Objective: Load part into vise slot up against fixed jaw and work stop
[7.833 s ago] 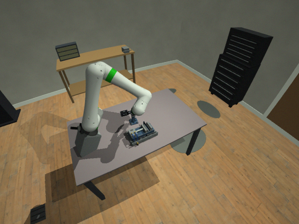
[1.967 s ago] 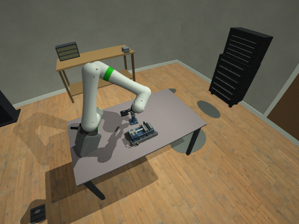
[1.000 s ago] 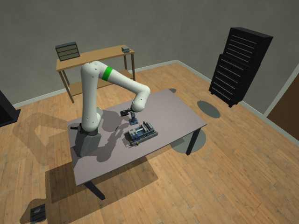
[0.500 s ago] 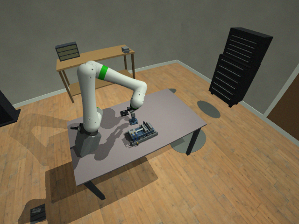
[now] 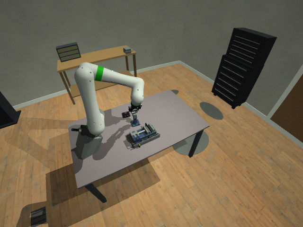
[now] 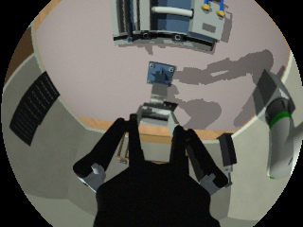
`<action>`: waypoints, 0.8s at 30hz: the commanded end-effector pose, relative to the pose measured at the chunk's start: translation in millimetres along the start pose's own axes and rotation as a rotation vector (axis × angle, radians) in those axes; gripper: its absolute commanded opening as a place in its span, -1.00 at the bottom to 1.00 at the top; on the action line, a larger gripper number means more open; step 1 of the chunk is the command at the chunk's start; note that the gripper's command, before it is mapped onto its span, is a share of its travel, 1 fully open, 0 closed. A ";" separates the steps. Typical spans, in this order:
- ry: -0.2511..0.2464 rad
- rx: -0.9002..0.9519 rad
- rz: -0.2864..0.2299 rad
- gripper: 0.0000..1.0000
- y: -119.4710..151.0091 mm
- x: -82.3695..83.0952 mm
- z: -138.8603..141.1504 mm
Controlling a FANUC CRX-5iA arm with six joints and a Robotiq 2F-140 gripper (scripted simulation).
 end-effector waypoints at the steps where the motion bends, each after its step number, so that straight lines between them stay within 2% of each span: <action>1: 0.010 -0.002 0.033 -1.00 1.6 -0.4 0.2; 13: 0.034 -0.002 0.140 -1.00 7.7 -0.7 -1.5; 15: 0.034 -0.002 0.140 -1.00 7.7 -0.7 -1.5; 24: 0.054 -0.003 0.216 -1.00 11.5 -1.6 -1.8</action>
Point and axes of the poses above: the point where the finger pads meet when closed, its own x axis back along the fingers, its own z axis across the jaws, y = z × x, the point moved 3 cm from there along x, back along the fingers, and after that the axes turned 13 degrees about x, right-handed, at the moved point
